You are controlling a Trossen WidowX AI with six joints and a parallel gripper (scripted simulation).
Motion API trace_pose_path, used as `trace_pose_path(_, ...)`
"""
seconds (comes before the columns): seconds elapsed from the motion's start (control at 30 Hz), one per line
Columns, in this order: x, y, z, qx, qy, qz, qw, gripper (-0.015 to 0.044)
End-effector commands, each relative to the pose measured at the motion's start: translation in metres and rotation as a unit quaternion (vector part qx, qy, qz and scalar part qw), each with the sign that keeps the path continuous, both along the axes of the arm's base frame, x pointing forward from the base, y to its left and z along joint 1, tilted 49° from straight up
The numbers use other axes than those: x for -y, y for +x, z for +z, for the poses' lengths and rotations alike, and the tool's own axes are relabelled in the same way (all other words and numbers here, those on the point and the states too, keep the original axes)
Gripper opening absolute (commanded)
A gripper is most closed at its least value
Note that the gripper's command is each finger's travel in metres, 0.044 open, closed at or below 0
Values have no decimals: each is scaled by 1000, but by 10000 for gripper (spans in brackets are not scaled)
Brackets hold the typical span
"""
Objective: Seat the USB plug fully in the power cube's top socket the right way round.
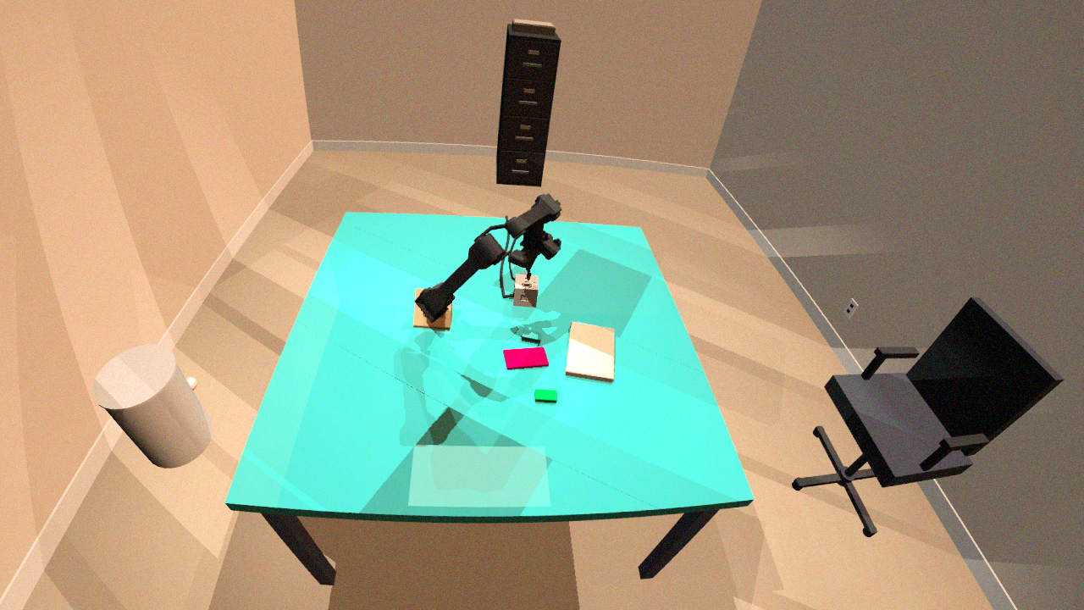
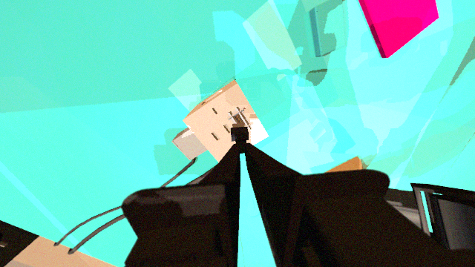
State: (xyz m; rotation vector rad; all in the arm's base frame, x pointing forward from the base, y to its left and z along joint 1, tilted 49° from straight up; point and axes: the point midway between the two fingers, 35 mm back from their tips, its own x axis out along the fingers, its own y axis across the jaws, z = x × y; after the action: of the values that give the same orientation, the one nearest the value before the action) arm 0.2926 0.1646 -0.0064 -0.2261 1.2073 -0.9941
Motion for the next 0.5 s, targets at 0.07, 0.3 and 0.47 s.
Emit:
trace_pose_path(0.07, 0, 0, 0, -66, -1, 59, 996, 0)
trace_pose_path(0.3, 0, 0, 0, -133, -2, 120, 984, 0)
trace_pose_path(0.47, 0, 0, 0, -180, -2, 163, 970, 0)
